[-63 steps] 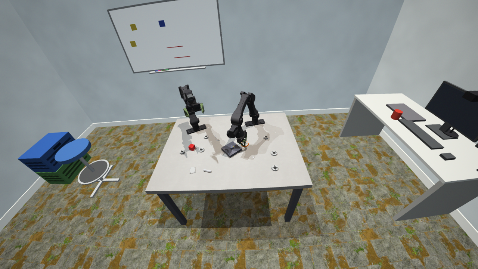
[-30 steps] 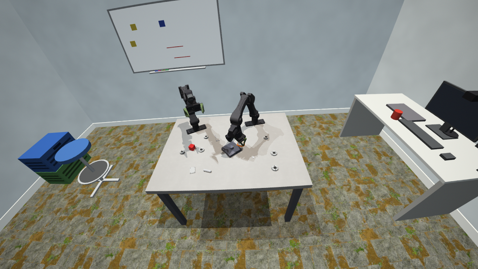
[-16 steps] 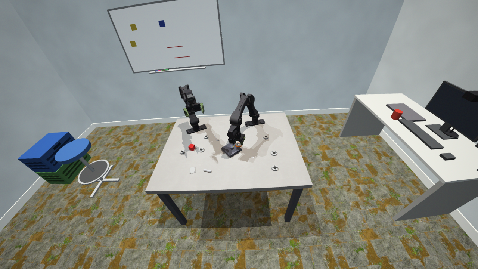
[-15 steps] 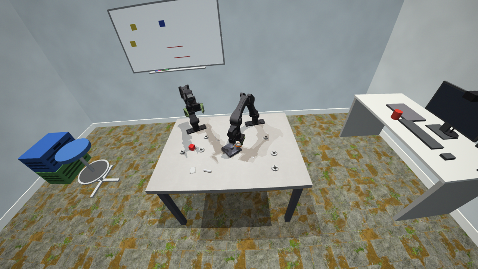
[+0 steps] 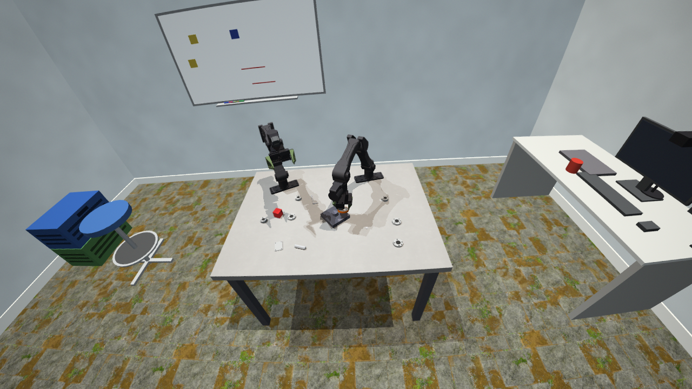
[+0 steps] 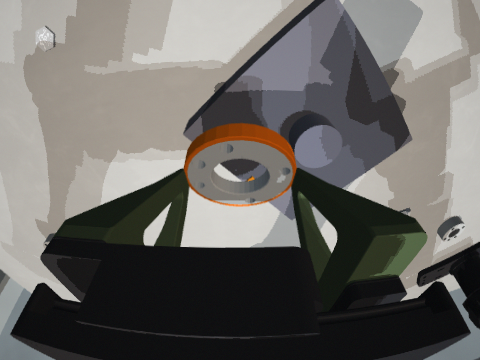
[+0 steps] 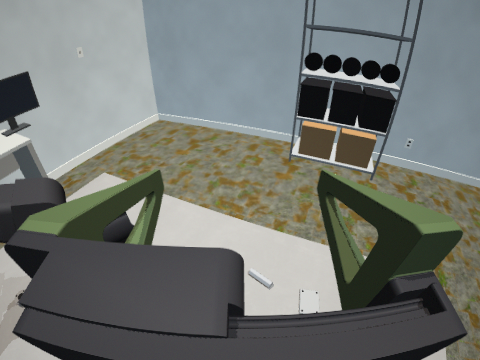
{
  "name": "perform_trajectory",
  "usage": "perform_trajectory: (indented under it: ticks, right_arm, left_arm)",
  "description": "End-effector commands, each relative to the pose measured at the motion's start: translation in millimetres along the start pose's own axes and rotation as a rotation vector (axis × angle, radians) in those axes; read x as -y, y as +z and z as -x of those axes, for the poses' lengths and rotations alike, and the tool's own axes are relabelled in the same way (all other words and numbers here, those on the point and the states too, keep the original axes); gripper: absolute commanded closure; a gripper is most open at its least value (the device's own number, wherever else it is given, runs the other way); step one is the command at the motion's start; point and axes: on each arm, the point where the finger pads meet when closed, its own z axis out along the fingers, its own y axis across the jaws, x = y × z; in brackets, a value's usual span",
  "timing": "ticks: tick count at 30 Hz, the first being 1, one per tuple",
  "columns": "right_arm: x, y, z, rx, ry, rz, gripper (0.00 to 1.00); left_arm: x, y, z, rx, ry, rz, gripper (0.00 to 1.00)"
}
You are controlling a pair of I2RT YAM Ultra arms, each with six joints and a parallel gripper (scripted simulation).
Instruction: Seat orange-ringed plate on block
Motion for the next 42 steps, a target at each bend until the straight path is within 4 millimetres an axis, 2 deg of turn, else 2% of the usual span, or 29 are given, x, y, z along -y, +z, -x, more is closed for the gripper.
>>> perform_trajectory:
  ticks: [1, 3, 5, 9, 10, 11, 13, 14, 17, 22, 30, 33, 35, 38, 42]
  right_arm:
    - [0.0, -6.5, 14.9, 0.032, -0.007, 0.002, 0.0]
    - [0.0, -6.5, 14.9, 0.032, -0.007, 0.002, 0.0]
    - [0.0, -6.5, 14.9, 0.032, -0.007, 0.002, 0.0]
    - [0.0, -6.5, 14.9, 0.032, -0.007, 0.002, 0.0]
    - [0.0, -6.5, 14.9, 0.032, -0.007, 0.002, 0.0]
    - [0.0, -6.5, 14.9, 0.032, -0.007, 0.002, 0.0]
    - [0.0, -6.5, 14.9, 0.032, -0.007, 0.002, 0.0]
    - [0.0, -6.5, 14.9, 0.032, -0.007, 0.002, 0.0]
    - [0.0, -6.5, 14.9, 0.032, -0.007, 0.002, 0.0]
    - [0.0, -6.5, 14.9, 0.032, -0.007, 0.002, 0.0]
    - [0.0, -6.5, 14.9, 0.032, -0.007, 0.002, 0.0]
    - [0.0, -6.5, 14.9, 0.032, -0.007, 0.002, 0.0]
    - [0.0, -6.5, 14.9, 0.032, -0.007, 0.002, 0.0]
    - [0.0, -6.5, 14.9, 0.032, -0.007, 0.002, 0.0]
    - [0.0, -6.5, 14.9, 0.032, -0.007, 0.002, 0.0]
  left_arm:
    - [5.0, -25.7, 9.6, 0.059, -0.1, -0.041, 1.0]
    - [6.8, -27.1, 14.1, 0.071, -0.139, -0.058, 1.0]
    - [5.4, -9.6, 15.0, 0.029, -0.182, -0.05, 1.0]
    - [12.8, -26.3, 12.9, 0.051, -0.232, -0.078, 1.0]
    - [12.9, -21.2, 13.2, 0.039, -0.247, -0.076, 1.0]
    - [12.1, -7.2, 16.2, 0.024, -0.266, -0.072, 1.0]
    - [12.1, -7.2, 16.2, 0.024, -0.266, -0.072, 1.0]
    - [13.9, -21.6, 11.8, 0.038, -0.274, -0.083, 1.0]
    - [12.2, -29.7, 14.5, 0.049, -0.318, -0.098, 1.0]
    - [21.6, -30.2, 15.6, 0.049, -0.368, -0.119, 1.0]
    - [23.4, -23.8, 18.3, 0.033, -0.449, -0.133, 1.0]
    - [23.2, -10.9, 18.1, 0.003, -0.488, -0.123, 1.0]
    - [23.4, -23.2, 16.6, 0.013, -0.513, -0.137, 1.0]
    - [23.9, -29.6, 16.4, 0.013, -0.554, -0.151, 1.0]
    - [21.9, -11.2, 16.8, -0.031, -0.62, -0.137, 1.0]
